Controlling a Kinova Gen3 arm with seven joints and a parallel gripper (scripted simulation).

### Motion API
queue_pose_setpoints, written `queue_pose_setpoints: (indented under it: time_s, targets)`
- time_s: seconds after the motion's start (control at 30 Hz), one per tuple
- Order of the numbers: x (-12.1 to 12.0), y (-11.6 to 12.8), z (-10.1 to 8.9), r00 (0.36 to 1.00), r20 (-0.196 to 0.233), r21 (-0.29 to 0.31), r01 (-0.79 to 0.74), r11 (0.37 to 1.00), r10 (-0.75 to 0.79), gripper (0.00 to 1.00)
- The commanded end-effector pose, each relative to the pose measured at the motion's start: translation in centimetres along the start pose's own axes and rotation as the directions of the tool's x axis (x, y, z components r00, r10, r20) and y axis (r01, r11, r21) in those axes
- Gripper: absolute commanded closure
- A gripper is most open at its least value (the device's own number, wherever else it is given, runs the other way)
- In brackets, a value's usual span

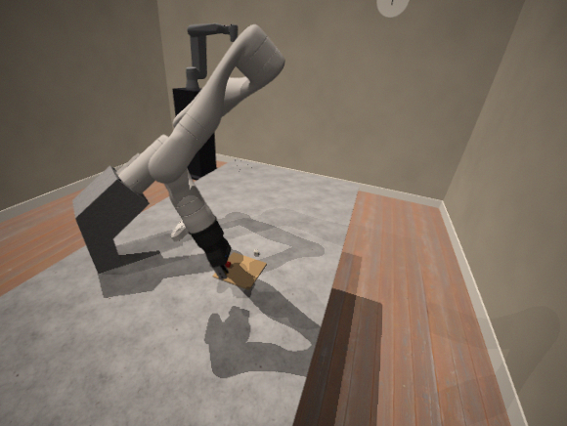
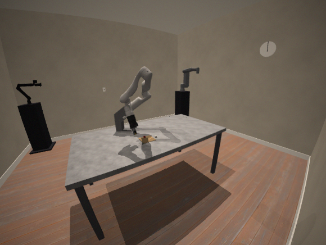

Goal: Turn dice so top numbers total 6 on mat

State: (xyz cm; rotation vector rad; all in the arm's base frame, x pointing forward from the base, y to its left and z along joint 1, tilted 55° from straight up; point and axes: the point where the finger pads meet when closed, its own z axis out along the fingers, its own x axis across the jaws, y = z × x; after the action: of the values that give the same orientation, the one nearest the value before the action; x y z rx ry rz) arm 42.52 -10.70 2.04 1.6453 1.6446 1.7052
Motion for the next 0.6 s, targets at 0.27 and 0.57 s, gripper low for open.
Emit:
queue_pose_setpoints:
  time_s: [0.27, 0.57]
  targets:
    - [-0.18, -1.87, -0.39, 0.999, 0.006, -0.296, -0.048, 0.954, 0.052, 0.66]
    - [-0.28, -1.94, -0.62, 0.998, 0.016, -0.492, -0.04, 0.87, 0.055, 0.66]
